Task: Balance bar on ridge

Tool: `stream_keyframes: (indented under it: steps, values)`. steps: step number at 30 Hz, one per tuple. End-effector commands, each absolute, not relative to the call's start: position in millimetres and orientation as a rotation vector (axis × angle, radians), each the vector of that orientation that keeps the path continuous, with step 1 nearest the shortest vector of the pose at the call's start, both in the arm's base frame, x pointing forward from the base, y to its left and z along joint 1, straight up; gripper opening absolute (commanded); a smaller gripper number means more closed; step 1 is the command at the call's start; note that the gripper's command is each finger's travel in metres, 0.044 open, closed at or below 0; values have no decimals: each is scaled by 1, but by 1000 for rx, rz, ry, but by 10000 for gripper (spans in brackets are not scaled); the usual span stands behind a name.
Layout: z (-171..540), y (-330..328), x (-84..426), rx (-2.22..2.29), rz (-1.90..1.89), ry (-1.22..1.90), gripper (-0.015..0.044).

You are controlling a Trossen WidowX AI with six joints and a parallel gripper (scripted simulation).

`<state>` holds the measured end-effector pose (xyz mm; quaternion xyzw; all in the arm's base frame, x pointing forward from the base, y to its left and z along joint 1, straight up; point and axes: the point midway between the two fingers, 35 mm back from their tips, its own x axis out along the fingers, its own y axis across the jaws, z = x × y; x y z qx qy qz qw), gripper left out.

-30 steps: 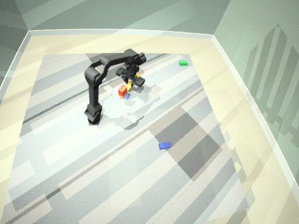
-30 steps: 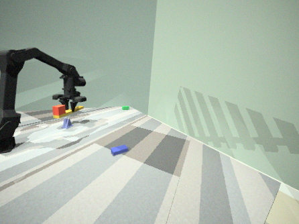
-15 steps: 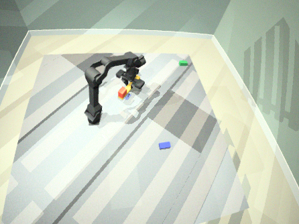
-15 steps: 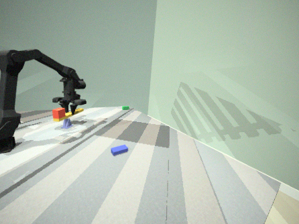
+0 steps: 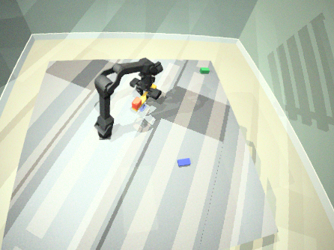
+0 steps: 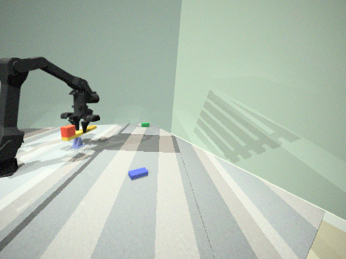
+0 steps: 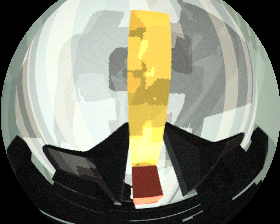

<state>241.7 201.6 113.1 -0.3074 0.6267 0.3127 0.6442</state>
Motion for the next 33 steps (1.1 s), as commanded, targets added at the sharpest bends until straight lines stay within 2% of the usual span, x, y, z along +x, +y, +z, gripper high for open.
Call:
stream_keyframes:
  steps: [1, 33]
  values:
    - [113, 201, 242, -700, 710, 1425, 0]
    - [110, 201, 242, -700, 710, 1425, 0]
